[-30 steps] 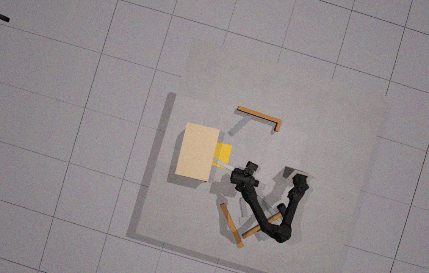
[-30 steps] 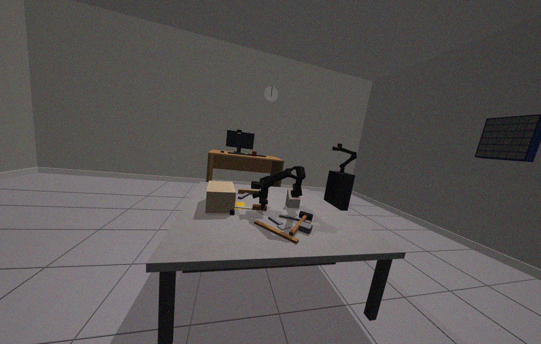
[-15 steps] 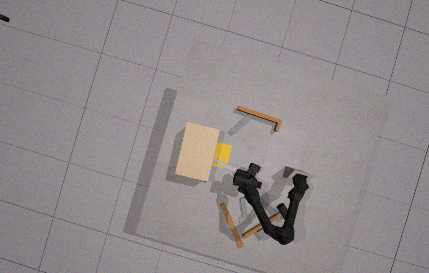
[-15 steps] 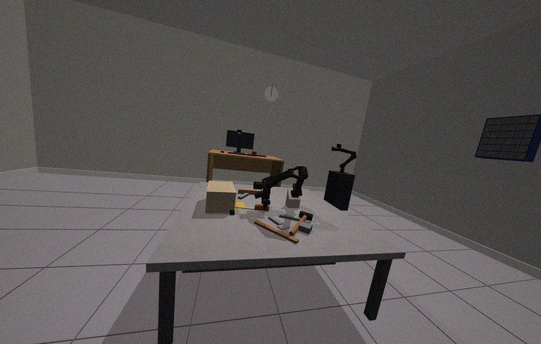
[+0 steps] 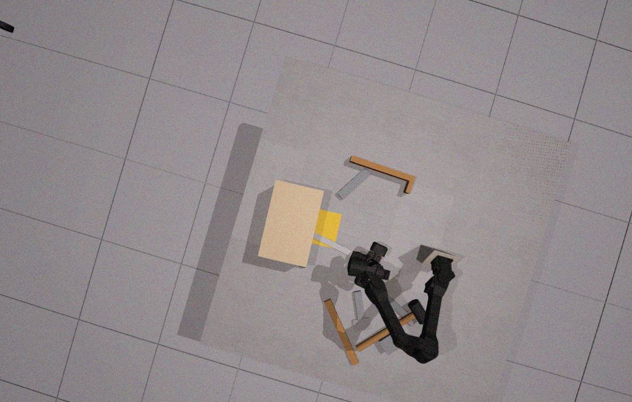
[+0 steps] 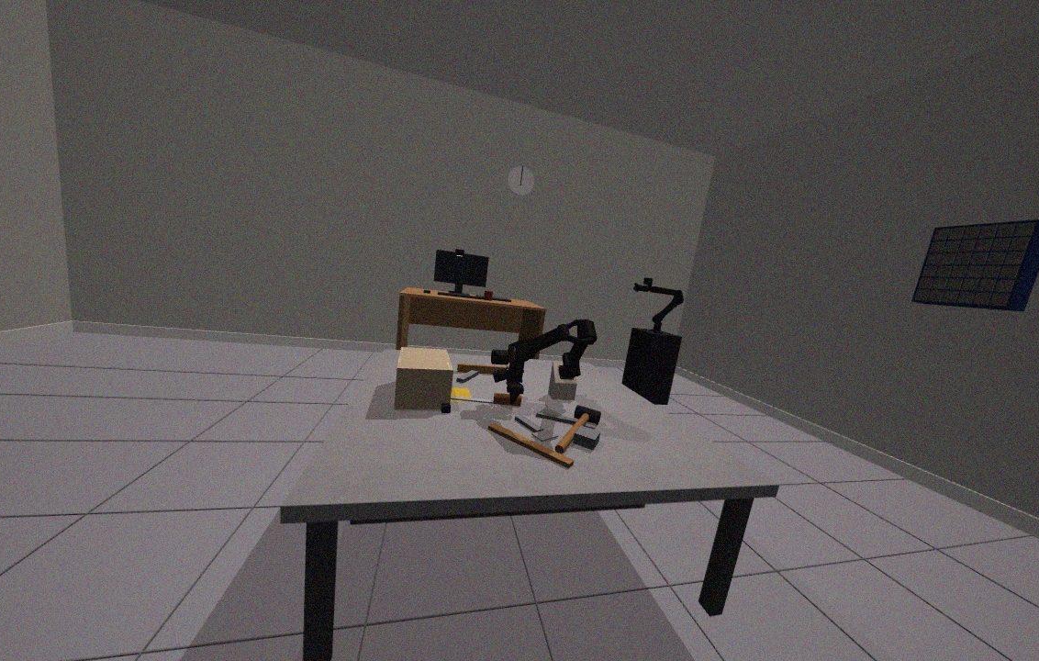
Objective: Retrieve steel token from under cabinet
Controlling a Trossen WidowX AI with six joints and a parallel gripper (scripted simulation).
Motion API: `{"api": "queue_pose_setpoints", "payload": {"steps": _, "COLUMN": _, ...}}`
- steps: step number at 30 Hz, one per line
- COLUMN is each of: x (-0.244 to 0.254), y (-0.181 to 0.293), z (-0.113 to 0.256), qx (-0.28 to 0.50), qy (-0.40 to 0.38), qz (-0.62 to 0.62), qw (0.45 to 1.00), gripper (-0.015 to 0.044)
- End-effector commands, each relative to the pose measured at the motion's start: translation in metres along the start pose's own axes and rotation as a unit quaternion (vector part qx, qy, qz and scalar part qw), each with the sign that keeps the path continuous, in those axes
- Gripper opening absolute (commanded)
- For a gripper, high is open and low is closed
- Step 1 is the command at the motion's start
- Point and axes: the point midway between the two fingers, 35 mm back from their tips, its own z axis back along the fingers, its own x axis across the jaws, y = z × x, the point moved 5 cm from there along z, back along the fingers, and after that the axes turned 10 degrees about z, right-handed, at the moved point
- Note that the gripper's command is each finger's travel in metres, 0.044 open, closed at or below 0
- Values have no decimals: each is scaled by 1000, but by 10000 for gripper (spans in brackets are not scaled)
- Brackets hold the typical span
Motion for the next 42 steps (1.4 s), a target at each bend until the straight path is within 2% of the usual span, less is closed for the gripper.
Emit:
{"api": "queue_pose_setpoints", "payload": {"steps": 1, "x": 1, "y": 9, "z": -1, "qx": 2, "qy": 0, "qz": -4, "qw": 1000, "gripper": 0}}
{"api": "queue_pose_setpoints", "payload": {"steps": 26, "x": 9, "y": 36, "z": -1, "qx": 3, "qy": 0, "qz": -4, "qw": 1000, "gripper": 0}}
{"api": "queue_pose_setpoints", "payload": {"steps": 42, "x": 18, "y": 34, "z": 2, "qx": 2, "qy": 0, "qz": -5, "qw": 1000, "gripper": 0}}
